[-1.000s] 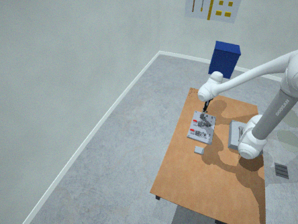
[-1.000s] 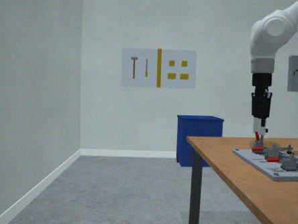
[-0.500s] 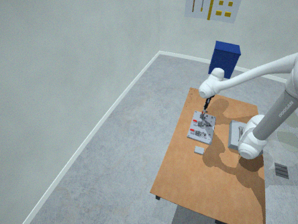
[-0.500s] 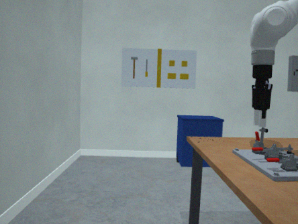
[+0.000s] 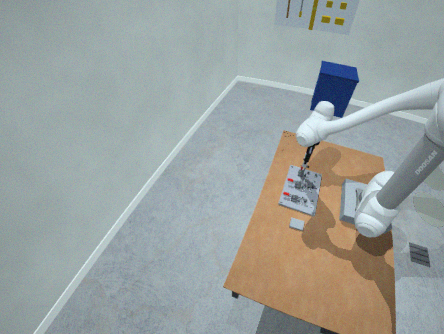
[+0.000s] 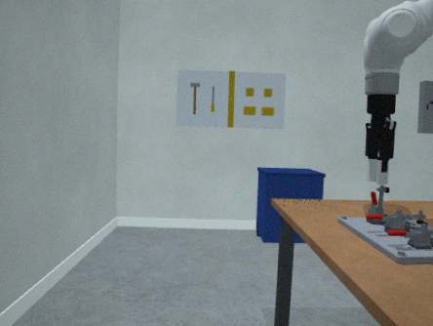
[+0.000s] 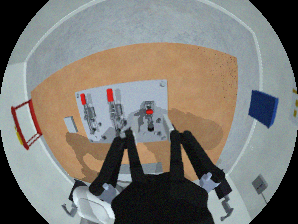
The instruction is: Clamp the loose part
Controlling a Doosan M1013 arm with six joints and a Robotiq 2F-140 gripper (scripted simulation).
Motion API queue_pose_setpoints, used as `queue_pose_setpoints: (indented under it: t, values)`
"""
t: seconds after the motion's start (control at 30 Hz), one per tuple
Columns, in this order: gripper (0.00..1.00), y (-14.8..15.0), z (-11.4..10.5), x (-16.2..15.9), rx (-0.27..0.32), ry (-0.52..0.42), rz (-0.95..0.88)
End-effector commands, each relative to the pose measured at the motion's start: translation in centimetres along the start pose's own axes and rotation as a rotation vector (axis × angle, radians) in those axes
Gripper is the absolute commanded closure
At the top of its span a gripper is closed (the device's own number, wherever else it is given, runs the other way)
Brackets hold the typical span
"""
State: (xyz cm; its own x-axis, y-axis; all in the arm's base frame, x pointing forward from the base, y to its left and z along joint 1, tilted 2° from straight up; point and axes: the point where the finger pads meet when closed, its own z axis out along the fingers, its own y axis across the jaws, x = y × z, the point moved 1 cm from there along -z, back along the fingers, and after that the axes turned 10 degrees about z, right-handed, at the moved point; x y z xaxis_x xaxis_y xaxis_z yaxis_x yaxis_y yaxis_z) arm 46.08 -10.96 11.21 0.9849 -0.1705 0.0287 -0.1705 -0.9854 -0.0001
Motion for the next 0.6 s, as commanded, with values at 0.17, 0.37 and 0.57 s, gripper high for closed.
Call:
queue_pose_setpoints:
  t: [0.17,0.37,0.57]
  values:
    - [0.38,0.0,-1.1,0.0,0.0,0.0,0.0]
    - [0.38,0.0,-2.7,0.0,0.0,0.0,0.0]
    - [0.38,0.0,-4.9,0.0,0.0,0.0,0.0]
